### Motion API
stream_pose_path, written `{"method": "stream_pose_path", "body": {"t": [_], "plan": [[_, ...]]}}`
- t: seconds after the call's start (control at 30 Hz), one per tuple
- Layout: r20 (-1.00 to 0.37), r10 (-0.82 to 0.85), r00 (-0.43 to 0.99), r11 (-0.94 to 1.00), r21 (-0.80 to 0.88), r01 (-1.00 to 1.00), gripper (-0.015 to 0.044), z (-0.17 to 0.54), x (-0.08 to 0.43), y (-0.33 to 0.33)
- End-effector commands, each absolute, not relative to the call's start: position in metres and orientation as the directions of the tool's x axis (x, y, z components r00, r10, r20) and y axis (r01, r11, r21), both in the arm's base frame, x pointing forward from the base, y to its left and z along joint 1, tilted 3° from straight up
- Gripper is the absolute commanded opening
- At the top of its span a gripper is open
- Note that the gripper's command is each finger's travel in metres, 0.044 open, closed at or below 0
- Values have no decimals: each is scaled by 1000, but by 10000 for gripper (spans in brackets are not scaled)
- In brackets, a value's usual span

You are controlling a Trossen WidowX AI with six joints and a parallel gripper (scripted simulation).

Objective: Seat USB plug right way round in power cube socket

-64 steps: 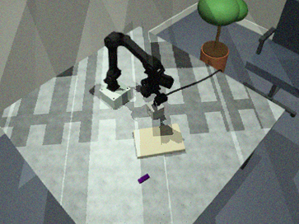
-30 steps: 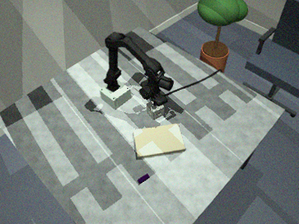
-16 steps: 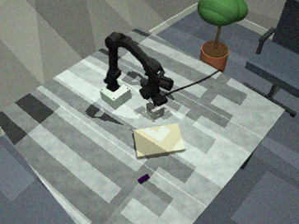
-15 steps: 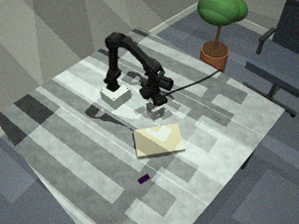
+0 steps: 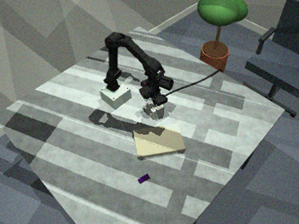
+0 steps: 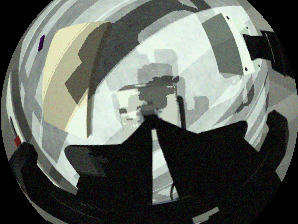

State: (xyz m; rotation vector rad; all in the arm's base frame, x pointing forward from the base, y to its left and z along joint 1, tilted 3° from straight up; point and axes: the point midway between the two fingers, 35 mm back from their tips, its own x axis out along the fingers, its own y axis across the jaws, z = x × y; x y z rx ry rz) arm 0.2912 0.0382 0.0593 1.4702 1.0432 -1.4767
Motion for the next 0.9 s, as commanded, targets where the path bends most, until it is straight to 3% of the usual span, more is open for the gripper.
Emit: {"method": "stream_pose_path", "body": {"t": [0.0, 0.87], "plan": [[-1000, 18, -10, -350, -16, 937, 0, 64, 292, 38], [-1000, 18, -10, -350, -16, 937, 0, 81, 292, 38]]}}
